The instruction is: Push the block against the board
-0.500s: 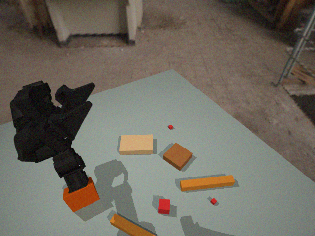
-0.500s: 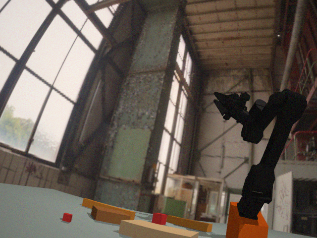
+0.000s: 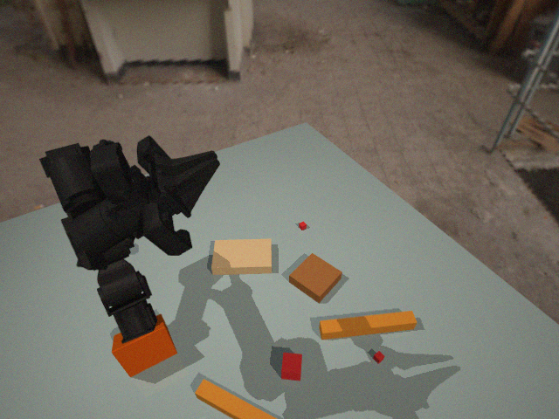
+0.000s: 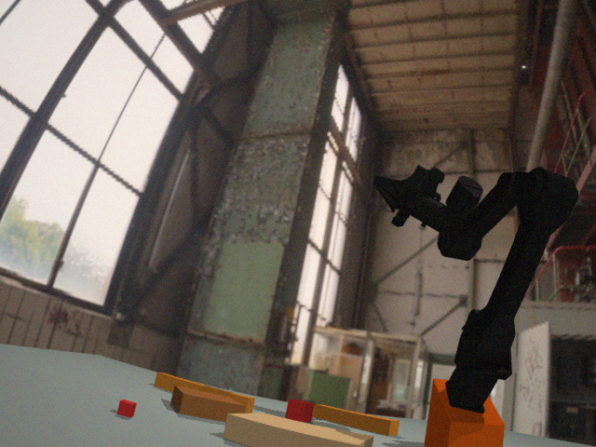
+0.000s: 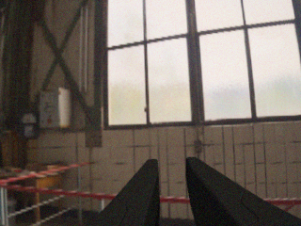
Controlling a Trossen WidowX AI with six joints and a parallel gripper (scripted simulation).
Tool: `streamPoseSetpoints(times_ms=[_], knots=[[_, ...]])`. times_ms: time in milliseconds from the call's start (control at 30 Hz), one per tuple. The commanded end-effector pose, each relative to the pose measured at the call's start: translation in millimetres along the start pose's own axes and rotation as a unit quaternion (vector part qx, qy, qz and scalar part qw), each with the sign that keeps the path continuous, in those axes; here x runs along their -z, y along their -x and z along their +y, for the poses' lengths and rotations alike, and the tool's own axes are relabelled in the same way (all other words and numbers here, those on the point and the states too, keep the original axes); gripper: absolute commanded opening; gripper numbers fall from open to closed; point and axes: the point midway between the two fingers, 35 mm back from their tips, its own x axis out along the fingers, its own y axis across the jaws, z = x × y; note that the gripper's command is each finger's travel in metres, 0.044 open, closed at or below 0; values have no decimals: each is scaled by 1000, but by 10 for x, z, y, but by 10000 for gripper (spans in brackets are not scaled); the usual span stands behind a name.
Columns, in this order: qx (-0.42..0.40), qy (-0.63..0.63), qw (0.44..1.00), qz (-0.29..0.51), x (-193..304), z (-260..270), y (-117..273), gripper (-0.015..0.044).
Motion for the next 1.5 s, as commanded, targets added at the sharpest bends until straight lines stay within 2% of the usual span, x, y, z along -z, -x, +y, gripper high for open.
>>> streamPoseSetpoints(times_ms=[0,400,733,1100,1467], knots=[[-8,-33,999,26,155,81,-186,0],[-28,-133,978,155,964,521,-748,0],[-24,-215,935,280,1722,1047,-933,0],[-8,-257,869,423,2515,1707,-792,0],[22,-254,783,567,3187,2336,-295,0]])
